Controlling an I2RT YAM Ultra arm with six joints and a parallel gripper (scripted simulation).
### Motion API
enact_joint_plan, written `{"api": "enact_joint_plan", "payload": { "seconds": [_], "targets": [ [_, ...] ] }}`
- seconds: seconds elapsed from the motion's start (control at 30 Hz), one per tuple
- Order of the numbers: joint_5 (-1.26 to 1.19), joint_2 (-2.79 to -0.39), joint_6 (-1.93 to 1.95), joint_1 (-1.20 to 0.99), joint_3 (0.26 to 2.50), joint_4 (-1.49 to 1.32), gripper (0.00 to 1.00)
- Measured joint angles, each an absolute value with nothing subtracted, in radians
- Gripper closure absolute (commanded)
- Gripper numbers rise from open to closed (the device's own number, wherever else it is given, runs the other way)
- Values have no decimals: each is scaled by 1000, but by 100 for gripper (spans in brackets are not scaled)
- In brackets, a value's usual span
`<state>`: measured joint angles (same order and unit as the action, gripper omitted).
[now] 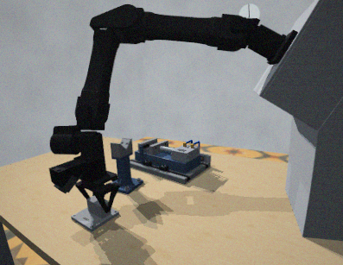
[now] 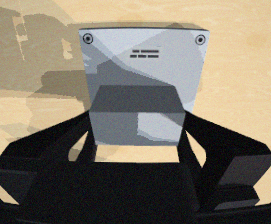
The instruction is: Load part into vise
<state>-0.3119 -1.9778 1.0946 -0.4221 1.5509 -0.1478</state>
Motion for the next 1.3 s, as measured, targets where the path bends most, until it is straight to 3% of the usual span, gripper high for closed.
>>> {"api": "enact_joint_plan", "payload": {
  "seconds": [1.3],
  "targets": [
    [-364, -1711, 1064, -484, 1392, -238, 100]
  ]
}}
